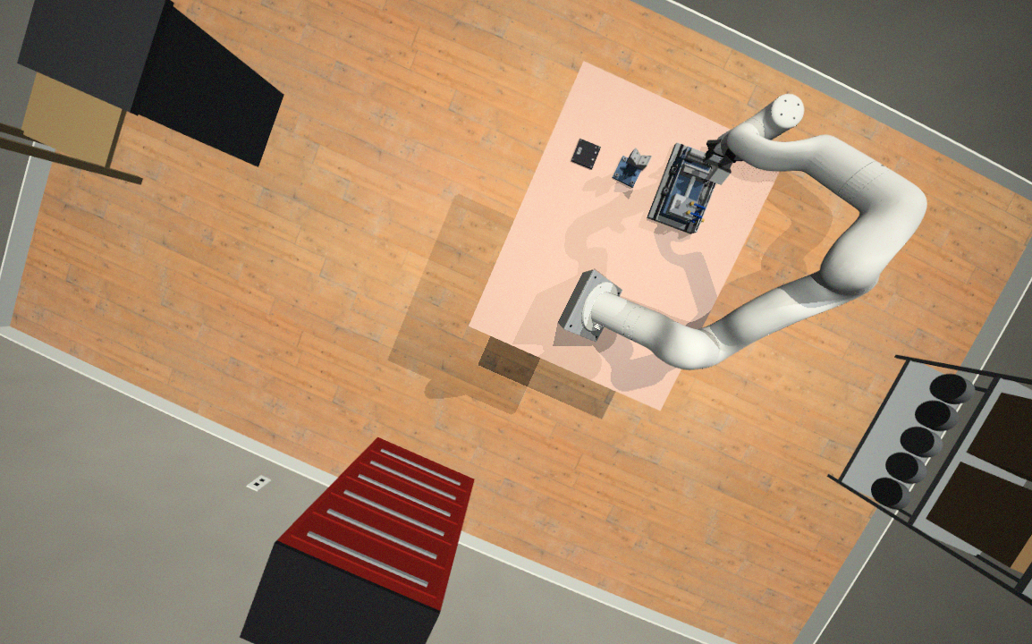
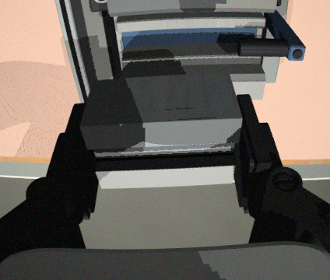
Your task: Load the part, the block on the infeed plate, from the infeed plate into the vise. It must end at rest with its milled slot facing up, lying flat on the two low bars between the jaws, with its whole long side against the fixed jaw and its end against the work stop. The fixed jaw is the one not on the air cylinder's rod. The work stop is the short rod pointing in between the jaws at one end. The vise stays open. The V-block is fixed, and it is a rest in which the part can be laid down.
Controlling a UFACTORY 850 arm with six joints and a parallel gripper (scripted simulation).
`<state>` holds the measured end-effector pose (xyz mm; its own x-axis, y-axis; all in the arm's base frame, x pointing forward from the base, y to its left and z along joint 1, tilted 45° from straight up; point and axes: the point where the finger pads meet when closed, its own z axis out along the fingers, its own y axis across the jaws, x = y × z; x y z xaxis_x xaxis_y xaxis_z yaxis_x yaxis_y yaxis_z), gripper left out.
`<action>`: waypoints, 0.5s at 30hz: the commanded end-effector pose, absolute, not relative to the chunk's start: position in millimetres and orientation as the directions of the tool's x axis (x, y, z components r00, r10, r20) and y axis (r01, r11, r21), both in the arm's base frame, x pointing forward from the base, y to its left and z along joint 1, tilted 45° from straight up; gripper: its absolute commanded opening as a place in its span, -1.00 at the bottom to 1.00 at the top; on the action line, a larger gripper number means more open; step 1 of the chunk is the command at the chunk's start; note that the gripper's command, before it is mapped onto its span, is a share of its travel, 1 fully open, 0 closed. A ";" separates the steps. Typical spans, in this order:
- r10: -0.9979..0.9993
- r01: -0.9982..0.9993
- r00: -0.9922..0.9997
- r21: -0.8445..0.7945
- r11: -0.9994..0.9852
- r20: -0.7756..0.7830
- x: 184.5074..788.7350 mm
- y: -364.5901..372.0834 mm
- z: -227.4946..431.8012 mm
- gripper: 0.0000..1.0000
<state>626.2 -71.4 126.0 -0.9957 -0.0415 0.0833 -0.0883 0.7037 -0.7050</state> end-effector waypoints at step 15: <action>-0.042 -0.088 -0.996 -0.705 0.704 0.081 626.8 -86.7 111.2 -1.00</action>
